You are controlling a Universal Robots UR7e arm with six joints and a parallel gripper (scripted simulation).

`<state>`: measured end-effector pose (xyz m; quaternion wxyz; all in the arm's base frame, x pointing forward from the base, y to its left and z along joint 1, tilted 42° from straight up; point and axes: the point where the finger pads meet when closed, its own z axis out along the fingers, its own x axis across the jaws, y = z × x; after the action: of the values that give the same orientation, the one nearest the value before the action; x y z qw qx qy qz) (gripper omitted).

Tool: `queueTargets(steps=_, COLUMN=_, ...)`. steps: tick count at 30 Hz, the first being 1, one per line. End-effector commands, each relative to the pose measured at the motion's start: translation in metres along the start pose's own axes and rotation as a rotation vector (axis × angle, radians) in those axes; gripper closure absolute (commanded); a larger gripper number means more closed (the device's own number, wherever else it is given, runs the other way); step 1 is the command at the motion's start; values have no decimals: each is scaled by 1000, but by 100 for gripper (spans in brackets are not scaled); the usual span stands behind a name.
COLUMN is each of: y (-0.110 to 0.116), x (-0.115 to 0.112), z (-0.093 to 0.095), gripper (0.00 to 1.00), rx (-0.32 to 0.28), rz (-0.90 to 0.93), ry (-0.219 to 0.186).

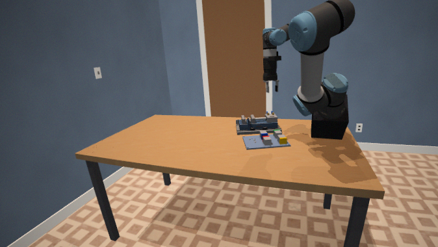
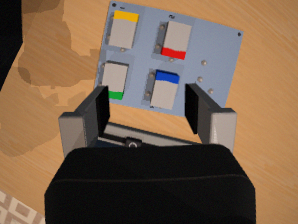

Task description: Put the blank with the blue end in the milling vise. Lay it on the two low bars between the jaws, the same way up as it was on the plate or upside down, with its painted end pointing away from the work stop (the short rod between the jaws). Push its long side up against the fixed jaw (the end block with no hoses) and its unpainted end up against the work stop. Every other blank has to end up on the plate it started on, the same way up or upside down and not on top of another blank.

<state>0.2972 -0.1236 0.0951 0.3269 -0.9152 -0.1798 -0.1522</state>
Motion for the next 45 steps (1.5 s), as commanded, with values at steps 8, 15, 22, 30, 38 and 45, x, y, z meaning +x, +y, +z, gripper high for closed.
queueTargets(steps=8, y=-2, x=1, z=0, gripper=0, rx=-1, rz=227, ry=1)
queueTargets(steps=15, y=-2, x=1, z=0, gripper=0, rx=-1, rz=227, ry=1)
queueTargets(steps=22, y=-2, x=1, z=0, gripper=0, rx=0, rz=226, ry=1)
queueTargets(steps=30, y=-2, x=1, z=0, gripper=0, rx=0, rz=226, ry=1)
queueTargets(steps=38, y=-2, x=1, z=0, gripper=0, rx=0, rz=226, ry=1)
queueTargets(steps=45, y=-2, x=1, z=0, gripper=0, rx=0, rz=226, ry=1)
